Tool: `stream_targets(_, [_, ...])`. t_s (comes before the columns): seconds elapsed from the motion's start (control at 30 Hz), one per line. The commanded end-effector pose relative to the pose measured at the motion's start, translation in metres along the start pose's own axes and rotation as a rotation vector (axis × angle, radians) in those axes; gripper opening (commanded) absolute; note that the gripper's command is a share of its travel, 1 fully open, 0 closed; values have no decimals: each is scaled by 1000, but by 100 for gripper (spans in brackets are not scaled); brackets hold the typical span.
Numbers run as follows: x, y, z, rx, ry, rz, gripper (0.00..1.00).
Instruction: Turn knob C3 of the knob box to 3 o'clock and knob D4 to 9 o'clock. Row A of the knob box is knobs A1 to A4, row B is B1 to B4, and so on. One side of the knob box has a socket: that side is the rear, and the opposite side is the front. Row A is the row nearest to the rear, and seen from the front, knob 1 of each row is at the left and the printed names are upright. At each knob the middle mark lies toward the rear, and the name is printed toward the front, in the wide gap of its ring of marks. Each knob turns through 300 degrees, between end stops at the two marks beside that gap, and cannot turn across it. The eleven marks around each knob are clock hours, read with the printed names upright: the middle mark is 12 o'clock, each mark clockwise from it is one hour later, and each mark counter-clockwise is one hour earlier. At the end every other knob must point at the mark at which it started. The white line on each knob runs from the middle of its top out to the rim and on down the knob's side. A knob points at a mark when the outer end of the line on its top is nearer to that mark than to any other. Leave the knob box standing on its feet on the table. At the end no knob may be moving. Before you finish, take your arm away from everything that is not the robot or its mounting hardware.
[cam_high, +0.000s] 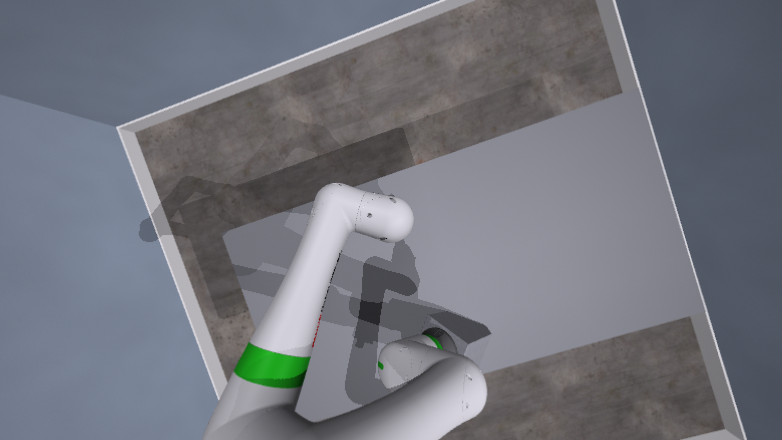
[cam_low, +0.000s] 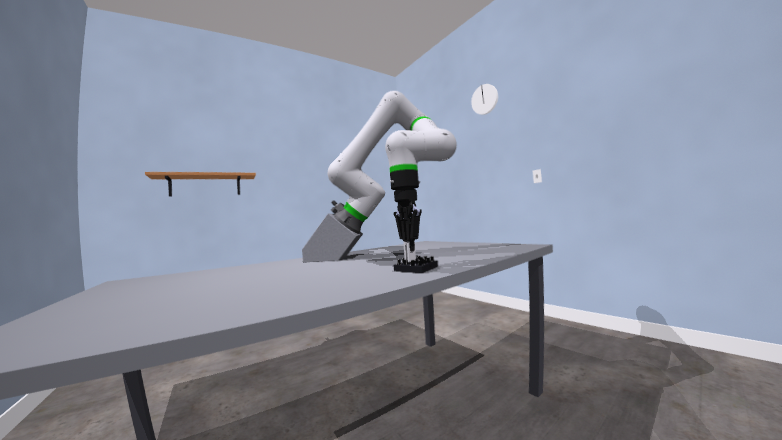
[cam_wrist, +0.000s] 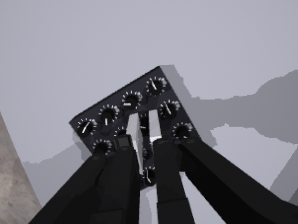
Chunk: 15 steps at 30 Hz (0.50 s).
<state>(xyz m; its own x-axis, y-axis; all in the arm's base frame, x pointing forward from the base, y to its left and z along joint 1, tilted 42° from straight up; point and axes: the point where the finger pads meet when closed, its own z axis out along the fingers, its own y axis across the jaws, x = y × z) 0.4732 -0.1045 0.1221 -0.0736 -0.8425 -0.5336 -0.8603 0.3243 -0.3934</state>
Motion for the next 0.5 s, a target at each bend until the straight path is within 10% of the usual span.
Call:
stream_targets(0.0, [0, 0, 0, 0, 0, 14, 5])
stream_targets(0.47, [0, 0, 0, 0, 0, 189, 5])
